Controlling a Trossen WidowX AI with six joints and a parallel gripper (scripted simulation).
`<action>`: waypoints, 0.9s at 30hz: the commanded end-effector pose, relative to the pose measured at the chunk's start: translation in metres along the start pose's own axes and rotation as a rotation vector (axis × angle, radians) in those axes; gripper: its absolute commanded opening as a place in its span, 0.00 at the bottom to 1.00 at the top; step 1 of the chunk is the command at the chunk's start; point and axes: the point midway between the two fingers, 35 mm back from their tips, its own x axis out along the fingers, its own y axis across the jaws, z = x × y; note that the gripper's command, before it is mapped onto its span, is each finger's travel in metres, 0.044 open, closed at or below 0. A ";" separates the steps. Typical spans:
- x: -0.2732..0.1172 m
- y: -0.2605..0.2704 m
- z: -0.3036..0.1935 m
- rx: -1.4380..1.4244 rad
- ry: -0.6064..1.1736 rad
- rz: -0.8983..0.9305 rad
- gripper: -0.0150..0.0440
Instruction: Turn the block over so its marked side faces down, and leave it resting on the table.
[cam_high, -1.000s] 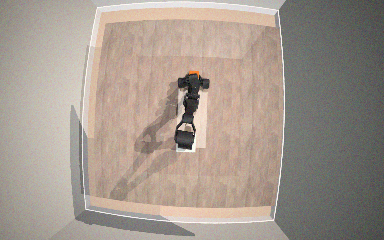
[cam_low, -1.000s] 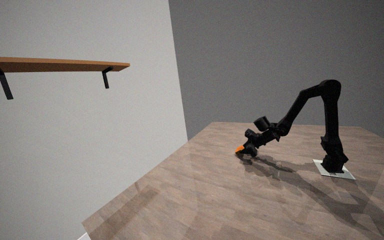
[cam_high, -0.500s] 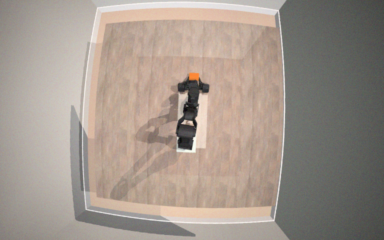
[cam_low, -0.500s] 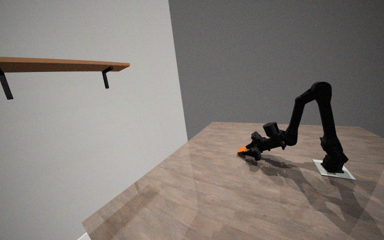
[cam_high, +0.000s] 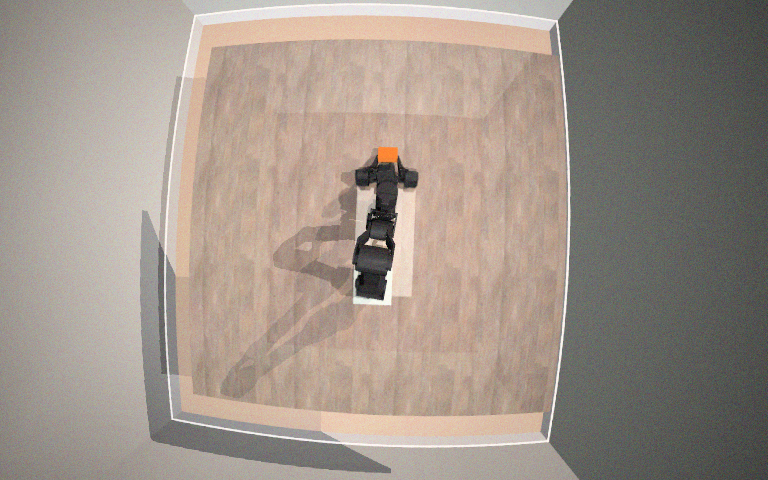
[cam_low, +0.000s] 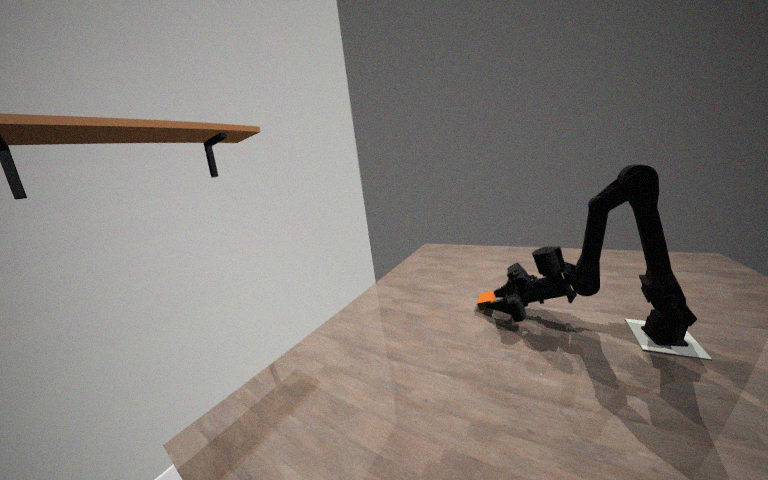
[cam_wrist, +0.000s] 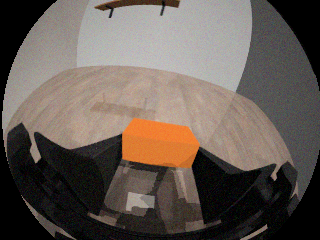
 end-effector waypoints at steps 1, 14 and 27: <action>0.000 0.000 0.000 0.007 -0.003 0.003 0.25; 0.000 0.000 0.000 0.007 -0.003 0.003 0.65; 0.000 0.000 0.000 0.007 -0.003 0.003 1.00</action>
